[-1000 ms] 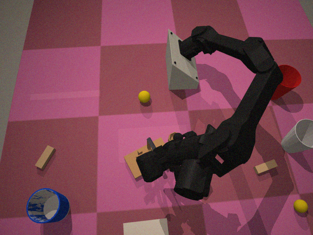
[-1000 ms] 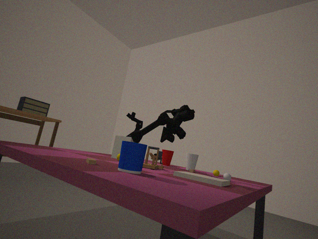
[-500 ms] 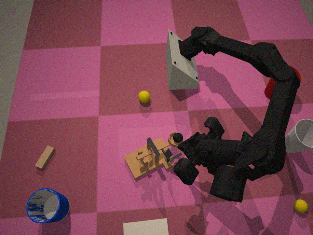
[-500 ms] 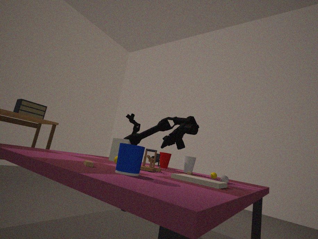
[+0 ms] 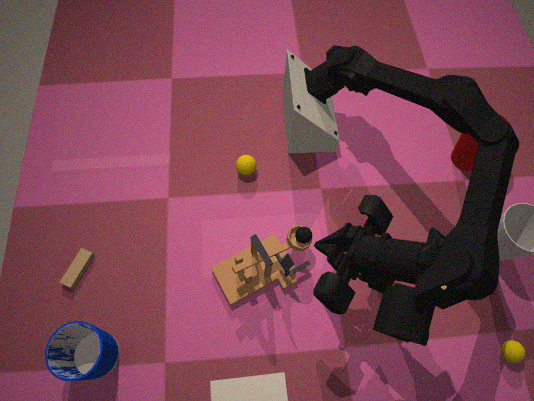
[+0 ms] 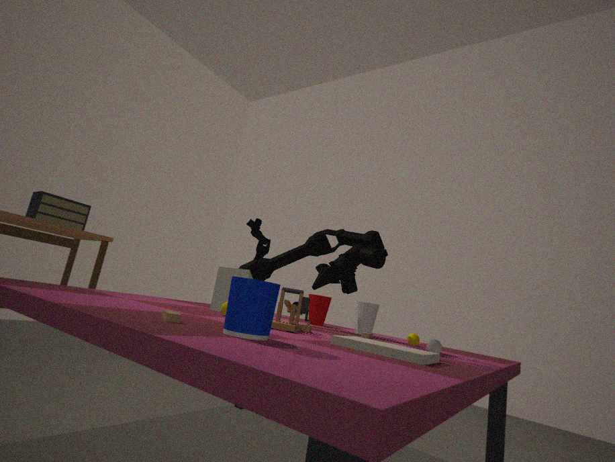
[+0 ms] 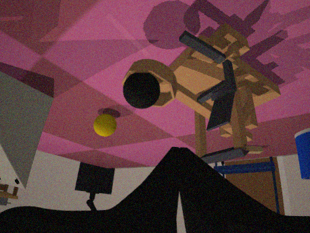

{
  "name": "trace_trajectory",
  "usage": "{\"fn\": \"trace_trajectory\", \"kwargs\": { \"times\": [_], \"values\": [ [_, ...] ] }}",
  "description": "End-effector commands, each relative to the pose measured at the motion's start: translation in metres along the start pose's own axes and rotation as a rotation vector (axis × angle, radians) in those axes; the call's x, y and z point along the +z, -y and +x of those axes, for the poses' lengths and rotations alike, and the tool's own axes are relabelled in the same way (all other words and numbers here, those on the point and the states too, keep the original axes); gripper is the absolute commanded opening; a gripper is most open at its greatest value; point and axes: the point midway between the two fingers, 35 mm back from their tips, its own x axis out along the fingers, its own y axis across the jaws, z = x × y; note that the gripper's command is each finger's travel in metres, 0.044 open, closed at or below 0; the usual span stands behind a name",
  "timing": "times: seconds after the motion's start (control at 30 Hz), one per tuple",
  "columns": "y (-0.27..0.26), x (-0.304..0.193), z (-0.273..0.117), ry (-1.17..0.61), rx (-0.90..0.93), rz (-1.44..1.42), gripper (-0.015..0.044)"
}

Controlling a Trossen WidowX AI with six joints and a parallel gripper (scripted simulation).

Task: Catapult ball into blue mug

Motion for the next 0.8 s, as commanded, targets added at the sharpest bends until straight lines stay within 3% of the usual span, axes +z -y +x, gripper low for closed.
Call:
{"fn": "trace_trajectory", "kwargs": {
  "times": [0.0,0.77],
  "values": [
    [0.000,0.005,0.005,-0.003,0.002,-0.001,0.0000],
    [0.003,0.033,0.031,0.000,-0.001,-0.002,0.0000]
  ]
}}
